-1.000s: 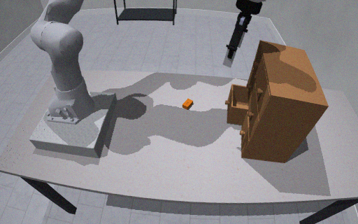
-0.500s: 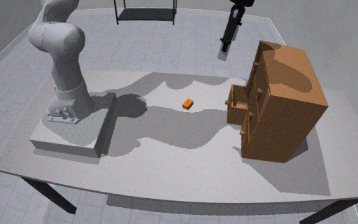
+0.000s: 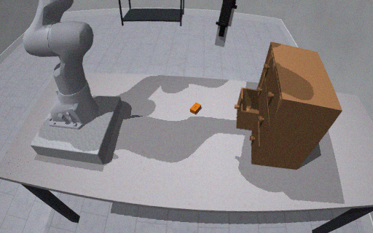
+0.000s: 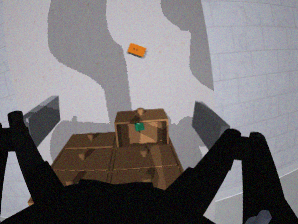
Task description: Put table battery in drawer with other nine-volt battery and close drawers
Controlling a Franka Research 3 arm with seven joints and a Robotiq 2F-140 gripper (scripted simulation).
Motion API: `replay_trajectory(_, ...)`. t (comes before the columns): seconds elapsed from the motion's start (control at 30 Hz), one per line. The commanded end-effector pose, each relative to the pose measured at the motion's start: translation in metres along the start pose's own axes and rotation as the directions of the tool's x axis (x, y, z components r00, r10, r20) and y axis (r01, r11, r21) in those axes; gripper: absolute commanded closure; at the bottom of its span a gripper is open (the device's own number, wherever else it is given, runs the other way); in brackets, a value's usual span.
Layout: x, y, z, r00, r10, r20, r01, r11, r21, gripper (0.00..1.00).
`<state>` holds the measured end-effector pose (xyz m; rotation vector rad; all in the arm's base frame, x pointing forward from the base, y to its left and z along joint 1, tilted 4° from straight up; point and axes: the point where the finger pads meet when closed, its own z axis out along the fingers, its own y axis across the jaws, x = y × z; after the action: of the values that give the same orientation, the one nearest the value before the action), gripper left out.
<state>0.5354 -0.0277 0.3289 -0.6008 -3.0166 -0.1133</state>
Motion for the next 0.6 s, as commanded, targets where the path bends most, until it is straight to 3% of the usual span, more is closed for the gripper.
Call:
replay_trajectory(0.0, 0.014, -0.004, -0.011, 0.997, -0.070, 0.034, 0.070, 0.998, 0.004, 0.00)
replay_trajectory(0.57, 0.031, -0.006, -0.026, 0.993, -0.110, 0.050, 0.110, 0.994, 0.003, 0.00)
